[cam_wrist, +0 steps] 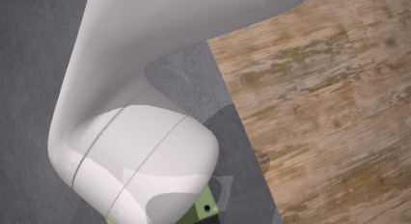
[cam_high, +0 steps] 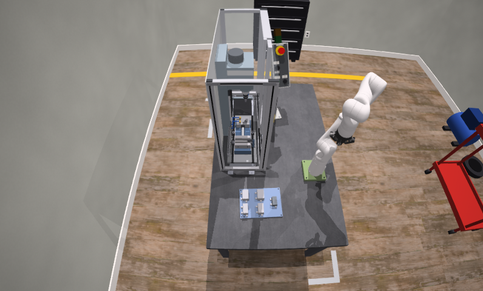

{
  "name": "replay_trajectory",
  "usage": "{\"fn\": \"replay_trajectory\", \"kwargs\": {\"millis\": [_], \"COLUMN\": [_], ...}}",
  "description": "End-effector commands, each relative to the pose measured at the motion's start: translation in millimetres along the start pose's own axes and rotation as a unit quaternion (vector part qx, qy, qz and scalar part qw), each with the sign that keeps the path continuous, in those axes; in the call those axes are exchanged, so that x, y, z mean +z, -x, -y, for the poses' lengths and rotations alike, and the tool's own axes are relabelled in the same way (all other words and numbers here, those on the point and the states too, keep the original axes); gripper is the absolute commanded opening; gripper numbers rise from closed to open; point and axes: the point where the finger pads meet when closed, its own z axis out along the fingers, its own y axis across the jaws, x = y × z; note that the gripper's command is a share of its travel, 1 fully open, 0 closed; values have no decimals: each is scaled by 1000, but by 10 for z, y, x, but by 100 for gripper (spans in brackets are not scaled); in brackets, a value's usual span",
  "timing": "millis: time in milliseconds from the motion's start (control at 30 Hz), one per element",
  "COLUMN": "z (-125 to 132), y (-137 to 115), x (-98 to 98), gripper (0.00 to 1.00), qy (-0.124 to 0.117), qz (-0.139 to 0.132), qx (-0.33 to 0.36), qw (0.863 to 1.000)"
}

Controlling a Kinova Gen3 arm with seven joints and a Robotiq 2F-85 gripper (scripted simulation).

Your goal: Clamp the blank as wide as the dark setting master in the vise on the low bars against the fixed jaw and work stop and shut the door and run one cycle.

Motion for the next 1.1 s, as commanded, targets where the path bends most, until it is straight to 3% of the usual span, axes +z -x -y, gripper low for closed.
{"fn": "replay_trajectory", "kwargs": {"millis": [0,133,533,700,1067], "z": [25,124,124,256,256], "y": [11,52,52,78,78], "x": [-6,-25,-25,-42,-42], "gripper": [10,10,10,10,10], "qy": [5,24,24,48,48], "qz": [2,9,9,17,17], "qx": [20,100,100,199,199], "qw": [1000,995,995,979,979]}}
